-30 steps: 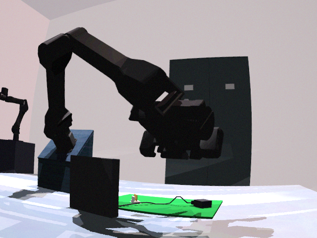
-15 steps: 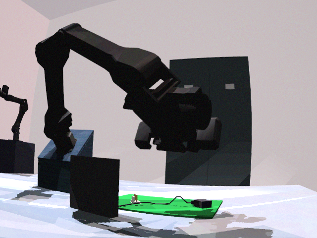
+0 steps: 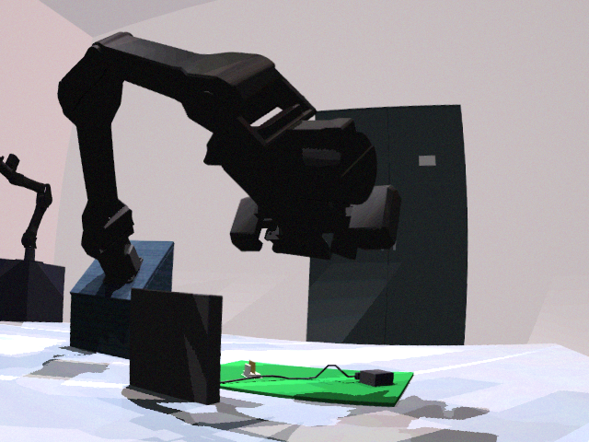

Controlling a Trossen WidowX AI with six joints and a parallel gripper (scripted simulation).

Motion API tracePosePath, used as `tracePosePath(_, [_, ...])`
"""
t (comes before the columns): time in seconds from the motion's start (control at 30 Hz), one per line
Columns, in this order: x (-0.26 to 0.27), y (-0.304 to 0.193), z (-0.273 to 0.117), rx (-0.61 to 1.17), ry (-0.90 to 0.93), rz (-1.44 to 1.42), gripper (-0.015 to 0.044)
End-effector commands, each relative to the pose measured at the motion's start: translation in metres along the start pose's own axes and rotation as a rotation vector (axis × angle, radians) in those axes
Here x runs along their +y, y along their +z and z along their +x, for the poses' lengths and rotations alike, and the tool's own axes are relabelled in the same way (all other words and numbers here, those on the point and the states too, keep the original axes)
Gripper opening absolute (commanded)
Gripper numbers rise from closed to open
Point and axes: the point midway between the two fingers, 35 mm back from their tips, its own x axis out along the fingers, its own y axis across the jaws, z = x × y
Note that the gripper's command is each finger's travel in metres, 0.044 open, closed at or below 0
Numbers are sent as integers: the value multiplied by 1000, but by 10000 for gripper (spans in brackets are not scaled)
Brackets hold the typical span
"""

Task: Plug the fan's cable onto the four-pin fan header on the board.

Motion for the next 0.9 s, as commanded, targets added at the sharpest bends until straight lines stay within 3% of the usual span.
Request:
tracePosePath(0.0, [1,3,-13,-2,-4,-2,140])
tracePosePath(0.2, [3,7,-30,-1,-4,-2,140])
tracePosePath(0.57, [9,-4,-7,196,77,32,429])
tracePosePath(0.87, [14,-16,11,435,131,55,440])
